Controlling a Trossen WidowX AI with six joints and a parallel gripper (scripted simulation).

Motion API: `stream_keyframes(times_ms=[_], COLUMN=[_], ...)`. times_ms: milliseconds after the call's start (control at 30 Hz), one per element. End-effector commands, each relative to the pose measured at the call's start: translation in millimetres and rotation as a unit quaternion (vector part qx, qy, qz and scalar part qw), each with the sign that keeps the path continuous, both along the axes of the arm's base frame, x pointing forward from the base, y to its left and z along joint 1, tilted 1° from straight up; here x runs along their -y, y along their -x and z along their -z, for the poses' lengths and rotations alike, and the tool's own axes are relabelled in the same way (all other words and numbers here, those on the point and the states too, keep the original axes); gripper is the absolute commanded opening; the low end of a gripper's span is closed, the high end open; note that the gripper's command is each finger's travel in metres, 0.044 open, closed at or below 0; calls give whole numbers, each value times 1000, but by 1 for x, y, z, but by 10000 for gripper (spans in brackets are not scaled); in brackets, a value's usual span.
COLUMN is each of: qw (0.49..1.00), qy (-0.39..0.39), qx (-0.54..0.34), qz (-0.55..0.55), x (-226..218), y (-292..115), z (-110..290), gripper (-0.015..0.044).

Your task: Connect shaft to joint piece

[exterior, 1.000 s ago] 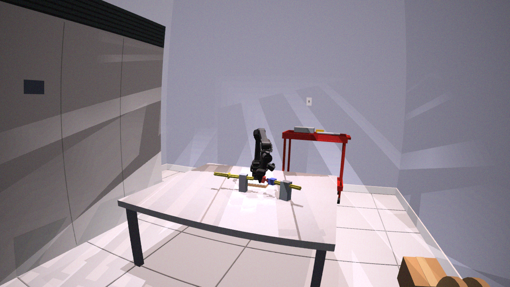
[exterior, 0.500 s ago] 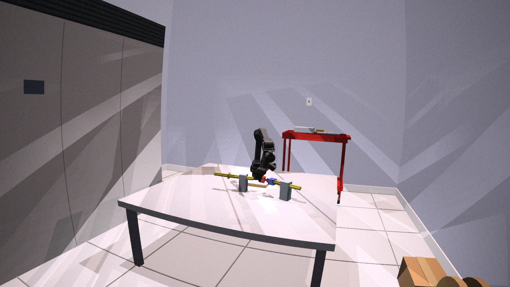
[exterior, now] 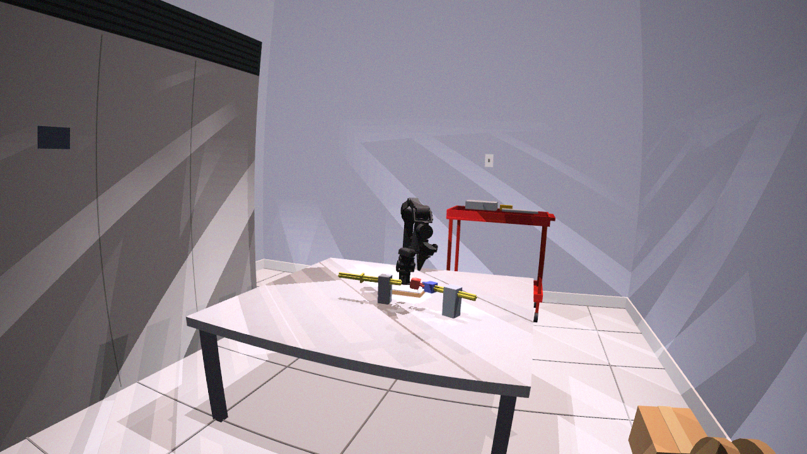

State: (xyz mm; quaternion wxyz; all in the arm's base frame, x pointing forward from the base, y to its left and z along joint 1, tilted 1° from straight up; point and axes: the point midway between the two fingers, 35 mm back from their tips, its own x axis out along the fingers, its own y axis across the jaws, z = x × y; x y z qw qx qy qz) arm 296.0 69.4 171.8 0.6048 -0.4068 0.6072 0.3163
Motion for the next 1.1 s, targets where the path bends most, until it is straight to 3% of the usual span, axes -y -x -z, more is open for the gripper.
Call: stream_keyframes(times_ms=[0, 333, 600, 1067], qw=[997, 974, 971, 895], qy=[-20, -60, -61, -68], qx=[20, 51, 51, 25], qz=[69, 212, 225, 441], x=[1, 6, 7, 47], y=[2, 11, 11, 9], z=[-24, -69, -68, -49], gripper=[440, 440, 440, 440])
